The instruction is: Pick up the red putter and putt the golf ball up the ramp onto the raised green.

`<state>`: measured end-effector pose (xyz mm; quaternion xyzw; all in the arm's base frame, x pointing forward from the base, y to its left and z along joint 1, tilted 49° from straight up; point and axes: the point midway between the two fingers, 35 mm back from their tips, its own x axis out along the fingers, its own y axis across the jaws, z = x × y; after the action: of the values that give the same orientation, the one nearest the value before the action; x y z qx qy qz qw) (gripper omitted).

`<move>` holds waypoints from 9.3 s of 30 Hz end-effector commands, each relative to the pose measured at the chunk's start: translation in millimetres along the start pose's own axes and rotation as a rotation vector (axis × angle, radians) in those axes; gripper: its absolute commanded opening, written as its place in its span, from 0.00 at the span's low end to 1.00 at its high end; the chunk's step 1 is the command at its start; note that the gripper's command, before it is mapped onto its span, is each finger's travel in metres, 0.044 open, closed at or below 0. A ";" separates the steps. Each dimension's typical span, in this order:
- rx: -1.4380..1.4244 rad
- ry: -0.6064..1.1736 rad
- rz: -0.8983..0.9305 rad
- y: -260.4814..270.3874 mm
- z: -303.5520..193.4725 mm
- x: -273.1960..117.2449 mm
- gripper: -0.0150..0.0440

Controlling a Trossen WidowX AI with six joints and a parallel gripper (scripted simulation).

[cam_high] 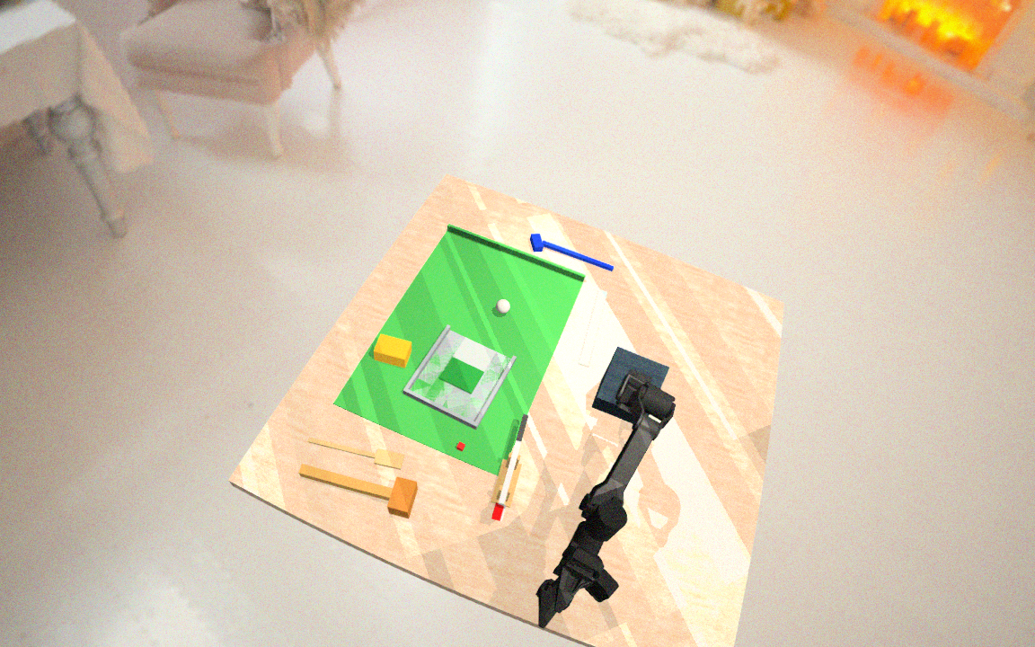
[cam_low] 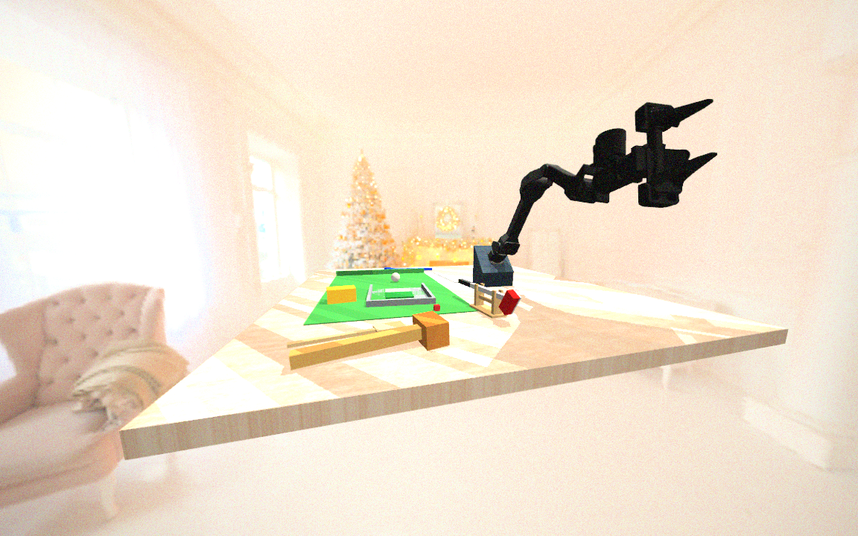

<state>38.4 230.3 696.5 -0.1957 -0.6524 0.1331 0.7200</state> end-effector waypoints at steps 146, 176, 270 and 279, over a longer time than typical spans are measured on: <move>1.083 0.966 1.396 174.4 -248.2 -492.6 0.25; 1.301 1.472 1.202 106.2 -303.5 -570.5 0.25; 1.869 2.477 0.151 82.2 -285.8 -879.6 0.25; 1.871 2.476 0.146 80.5 -286.8 -889.3 0.25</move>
<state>227.3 -122.1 -143.6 0.2920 0.6530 0.2729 0.6433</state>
